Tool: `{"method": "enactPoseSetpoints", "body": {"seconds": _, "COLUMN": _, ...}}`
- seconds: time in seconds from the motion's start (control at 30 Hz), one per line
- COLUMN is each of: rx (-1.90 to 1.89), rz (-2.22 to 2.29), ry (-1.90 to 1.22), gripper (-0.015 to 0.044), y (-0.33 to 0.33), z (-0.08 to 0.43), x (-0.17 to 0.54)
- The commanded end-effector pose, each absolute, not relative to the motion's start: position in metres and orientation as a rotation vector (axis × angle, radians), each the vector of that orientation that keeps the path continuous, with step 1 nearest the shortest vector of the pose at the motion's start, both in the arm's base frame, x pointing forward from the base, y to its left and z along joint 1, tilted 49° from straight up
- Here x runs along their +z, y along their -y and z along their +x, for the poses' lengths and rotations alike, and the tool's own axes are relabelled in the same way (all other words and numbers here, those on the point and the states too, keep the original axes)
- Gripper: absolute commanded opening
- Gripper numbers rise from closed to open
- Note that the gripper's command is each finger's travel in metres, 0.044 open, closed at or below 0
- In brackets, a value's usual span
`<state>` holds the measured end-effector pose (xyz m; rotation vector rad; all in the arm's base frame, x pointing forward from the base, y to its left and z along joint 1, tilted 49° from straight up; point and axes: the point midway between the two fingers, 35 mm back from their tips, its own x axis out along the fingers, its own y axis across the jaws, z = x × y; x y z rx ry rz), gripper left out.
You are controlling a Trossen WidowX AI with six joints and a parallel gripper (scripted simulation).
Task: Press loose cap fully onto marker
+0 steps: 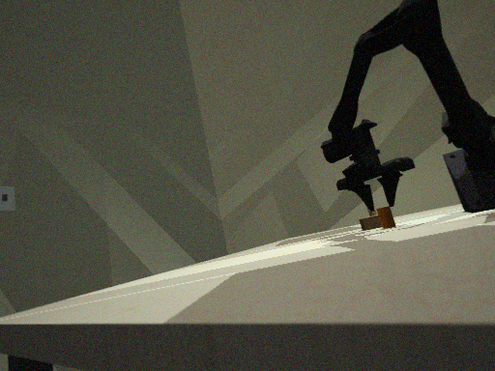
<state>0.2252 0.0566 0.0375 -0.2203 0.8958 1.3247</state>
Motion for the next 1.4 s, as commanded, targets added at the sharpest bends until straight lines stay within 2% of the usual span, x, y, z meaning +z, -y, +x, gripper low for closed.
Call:
{"method": "enactPoseSetpoints", "body": {"seconds": 0.0, "rx": 1.326, "rz": -0.209, "ry": -0.899, "gripper": 0.0251, "y": -0.062, "z": 0.224, "x": 0.033}}
{"method": "enactPoseSetpoints", "body": {"seconds": 0.63, "rx": 1.329, "rz": -0.206, "ry": -0.896, "gripper": 0.0251, "y": -0.083, "z": 0.221, "x": 0.016}}
{"method": "enactPoseSetpoints", "body": {"seconds": 0.73, "rx": 1.329, "rz": -0.206, "ry": -0.896, "gripper": 0.0172, "y": -0.083, "z": 0.22, "x": 0.016}}
{"method": "enactPoseSetpoints", "body": {"seconds": 1.07, "rx": 1.329, "rz": -0.206, "ry": -0.896, "gripper": 0.0105, "y": -0.083, "z": 0.221, "x": 0.016}}
{"method": "enactPoseSetpoints", "body": {"seconds": 1.2, "rx": 1.328, "rz": -0.207, "ry": -0.897, "gripper": 0.0, "y": -0.079, "z": 0.222, "x": 0.019}}
{"method": "enactPoseSetpoints", "body": {"seconds": 1.37, "rx": 1.326, "rz": -0.209, "ry": -0.899, "gripper": 0.0, "y": -0.07, "z": 0.223, "x": 0.026}}
